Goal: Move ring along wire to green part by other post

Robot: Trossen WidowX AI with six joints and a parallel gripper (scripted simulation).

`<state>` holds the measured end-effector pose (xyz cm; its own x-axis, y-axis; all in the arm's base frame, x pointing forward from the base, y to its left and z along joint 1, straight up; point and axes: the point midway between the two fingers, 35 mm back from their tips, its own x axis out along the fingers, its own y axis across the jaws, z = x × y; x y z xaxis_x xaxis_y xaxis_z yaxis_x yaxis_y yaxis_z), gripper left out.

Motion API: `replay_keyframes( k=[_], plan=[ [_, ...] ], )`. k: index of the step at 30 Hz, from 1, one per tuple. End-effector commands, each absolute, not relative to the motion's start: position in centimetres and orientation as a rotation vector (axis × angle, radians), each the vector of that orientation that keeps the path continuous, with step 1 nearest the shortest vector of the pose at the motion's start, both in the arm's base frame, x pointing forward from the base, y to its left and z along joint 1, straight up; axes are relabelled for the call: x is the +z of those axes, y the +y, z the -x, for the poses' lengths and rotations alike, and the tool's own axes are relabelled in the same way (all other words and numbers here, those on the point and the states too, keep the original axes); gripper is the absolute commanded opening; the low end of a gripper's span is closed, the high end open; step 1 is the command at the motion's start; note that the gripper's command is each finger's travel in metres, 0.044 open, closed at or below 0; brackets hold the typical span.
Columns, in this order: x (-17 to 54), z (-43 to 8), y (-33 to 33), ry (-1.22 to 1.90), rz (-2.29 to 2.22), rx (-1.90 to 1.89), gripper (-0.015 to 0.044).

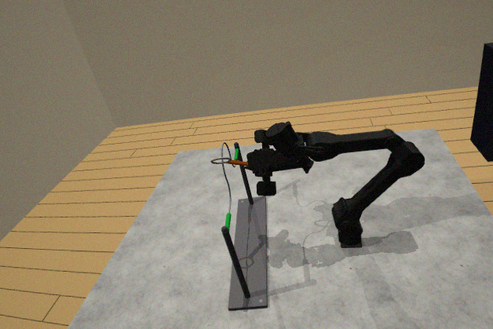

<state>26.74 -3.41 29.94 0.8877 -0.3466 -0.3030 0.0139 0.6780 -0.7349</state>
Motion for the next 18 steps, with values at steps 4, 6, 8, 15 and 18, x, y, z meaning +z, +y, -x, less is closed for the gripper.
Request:
replay_keyframes(
  k=[4,6,8,15,18],
  plan=[
    [30.6,-26.5,-3.9,0.411,0.914,-0.251,-0.015],
    [30.7,-26.5,-4.0,0.404,0.945,-0.26,-0.015],
    [30.9,-26.5,-4.1,0.397,0.977,-0.27,-0.015],
    [31.3,-26.6,-4.4,0.372,1.077,-0.301,-0.015],
    [31.5,-26.6,-4.5,0.361,1.123,-0.314,-0.015]
  ],
)
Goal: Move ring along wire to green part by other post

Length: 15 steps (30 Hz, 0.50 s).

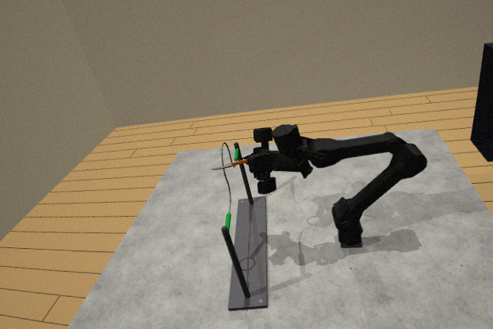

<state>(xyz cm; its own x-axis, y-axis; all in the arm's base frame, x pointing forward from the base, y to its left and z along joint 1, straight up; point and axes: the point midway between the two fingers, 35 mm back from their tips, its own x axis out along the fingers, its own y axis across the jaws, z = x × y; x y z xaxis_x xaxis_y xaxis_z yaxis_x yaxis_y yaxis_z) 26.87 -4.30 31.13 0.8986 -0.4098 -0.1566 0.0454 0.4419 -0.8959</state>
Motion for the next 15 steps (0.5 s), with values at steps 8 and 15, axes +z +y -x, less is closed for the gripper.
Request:
replay_keyframes(
  k=[8,15],
  plan=[
    [32.2,-26.6,-4.8,0.329,1.248,-0.352,-0.015],
    [32.7,-26.6,-5.0,0.3,1.357,-0.385,-0.015]
  ],
)
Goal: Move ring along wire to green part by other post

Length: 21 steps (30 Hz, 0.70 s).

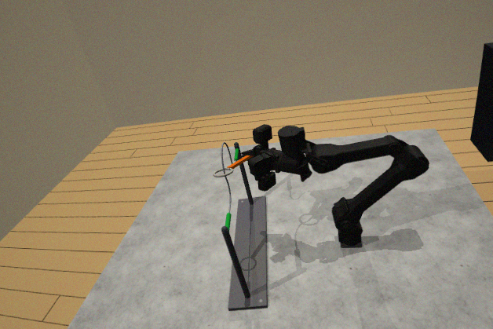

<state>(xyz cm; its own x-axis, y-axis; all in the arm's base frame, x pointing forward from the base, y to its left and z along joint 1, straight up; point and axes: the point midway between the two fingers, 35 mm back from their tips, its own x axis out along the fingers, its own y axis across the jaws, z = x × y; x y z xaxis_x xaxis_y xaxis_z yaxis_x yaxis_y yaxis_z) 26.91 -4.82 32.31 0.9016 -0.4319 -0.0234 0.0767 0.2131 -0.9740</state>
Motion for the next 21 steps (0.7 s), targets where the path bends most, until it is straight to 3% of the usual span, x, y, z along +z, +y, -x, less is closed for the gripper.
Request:
replay_keyframes(
  k=[1,21],
  plan=[
    [32.81,-26.61,-4.99,0.296,1.372,-0.39,-0.015],
    [33.74,-26.61,-5.16,0.226,1.62,-0.465,-0.015]
  ],
)
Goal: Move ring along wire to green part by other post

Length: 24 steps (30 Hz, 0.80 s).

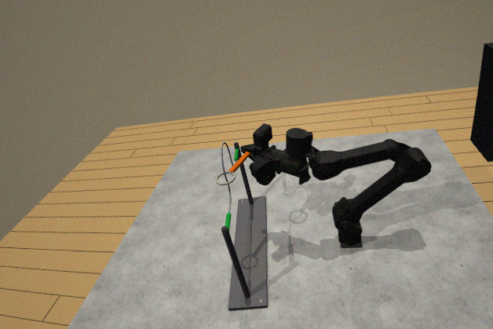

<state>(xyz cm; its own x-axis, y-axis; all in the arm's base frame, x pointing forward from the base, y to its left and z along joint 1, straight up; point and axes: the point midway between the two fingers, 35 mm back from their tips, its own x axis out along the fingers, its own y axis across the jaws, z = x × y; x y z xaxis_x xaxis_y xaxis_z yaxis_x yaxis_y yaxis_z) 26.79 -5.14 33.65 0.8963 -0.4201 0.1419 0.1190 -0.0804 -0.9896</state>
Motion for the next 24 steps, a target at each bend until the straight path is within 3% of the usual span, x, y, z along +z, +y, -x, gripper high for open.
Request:
replay_keyframes(
  k=[1,24],
  plan=[
    [33.7,-26.6,-5.2,0.224,1.625,-0.467,-0.015],
    [29.4,-26.7,-5.4,0.277,1.446,-0.409,-0.015]
  ],
)
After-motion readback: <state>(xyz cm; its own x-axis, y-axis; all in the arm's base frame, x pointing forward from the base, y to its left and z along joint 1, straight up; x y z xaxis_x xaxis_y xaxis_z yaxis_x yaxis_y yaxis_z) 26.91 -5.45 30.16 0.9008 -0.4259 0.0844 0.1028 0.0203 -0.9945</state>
